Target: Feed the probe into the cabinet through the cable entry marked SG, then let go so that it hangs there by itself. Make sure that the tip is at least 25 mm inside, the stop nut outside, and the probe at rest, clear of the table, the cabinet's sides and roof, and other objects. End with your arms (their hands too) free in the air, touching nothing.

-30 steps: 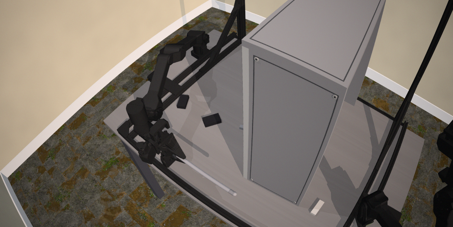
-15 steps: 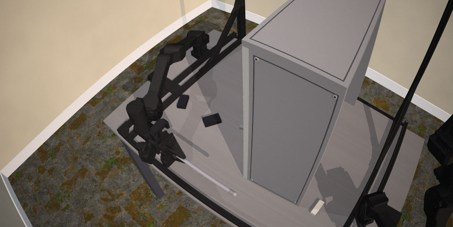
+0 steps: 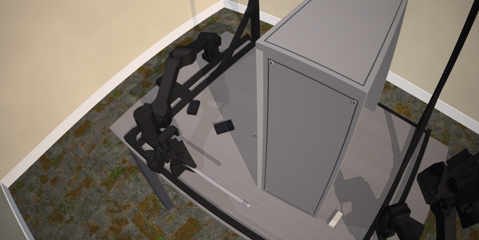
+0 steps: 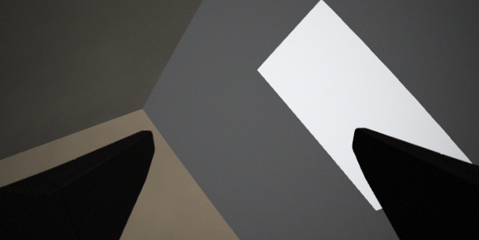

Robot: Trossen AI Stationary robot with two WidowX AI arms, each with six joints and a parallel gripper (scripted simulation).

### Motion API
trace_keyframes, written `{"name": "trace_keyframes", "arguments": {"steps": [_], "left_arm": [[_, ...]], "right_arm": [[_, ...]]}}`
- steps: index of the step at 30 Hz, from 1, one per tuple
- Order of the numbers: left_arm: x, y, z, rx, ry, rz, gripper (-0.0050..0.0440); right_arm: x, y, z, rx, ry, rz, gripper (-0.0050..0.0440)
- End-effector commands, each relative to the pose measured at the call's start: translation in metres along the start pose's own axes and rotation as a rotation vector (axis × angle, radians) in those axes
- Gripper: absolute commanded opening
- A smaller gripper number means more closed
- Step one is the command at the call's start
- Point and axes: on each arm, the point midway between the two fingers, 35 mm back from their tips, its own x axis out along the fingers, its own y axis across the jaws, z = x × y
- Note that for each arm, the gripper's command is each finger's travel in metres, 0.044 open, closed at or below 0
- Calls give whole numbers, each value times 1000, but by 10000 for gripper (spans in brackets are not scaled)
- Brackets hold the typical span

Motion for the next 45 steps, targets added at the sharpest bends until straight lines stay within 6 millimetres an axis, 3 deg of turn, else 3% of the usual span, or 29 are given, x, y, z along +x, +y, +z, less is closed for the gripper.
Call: {"name": "trace_keyframes", "arguments": {"steps": [1,6,11,13,19,26,28,34,39,43,45], "left_arm": [[-15,25,1,-34,-57,112,440],[-37,58,13,-125,-164,249,440],[-39,60,13,-133,-172,259,440],[-37,58,1,-112,-148,257,440],[-38,51,-114,74,71,240,440],[-74,66,-246,298,335,215,440],[-74,66,-246,298,335,215,440],[-134,99,-344,490,560,190,440],[-199,138,-406,649,748,166,440],[-259,175,-442,777,899,144,440],[-259,175,-442,777,899,144,440]], "right_arm": [[0,0,1,3,-3,0,0],[0,0,1,3,-3,0,0],[0,0,1,3,-3,0,0],[0,0,1,3,-3,0,0],[0,0,1,3,-3,0,0],[0,0,1,3,-3,0,0],[0,0,1,3,-3,0,0],[0,0,1,3,-3,0,0],[0,0,1,3,-3,0,0],[0,0,1,3,-3,0,0],[0,0,1,3,-3,0,0]]}}
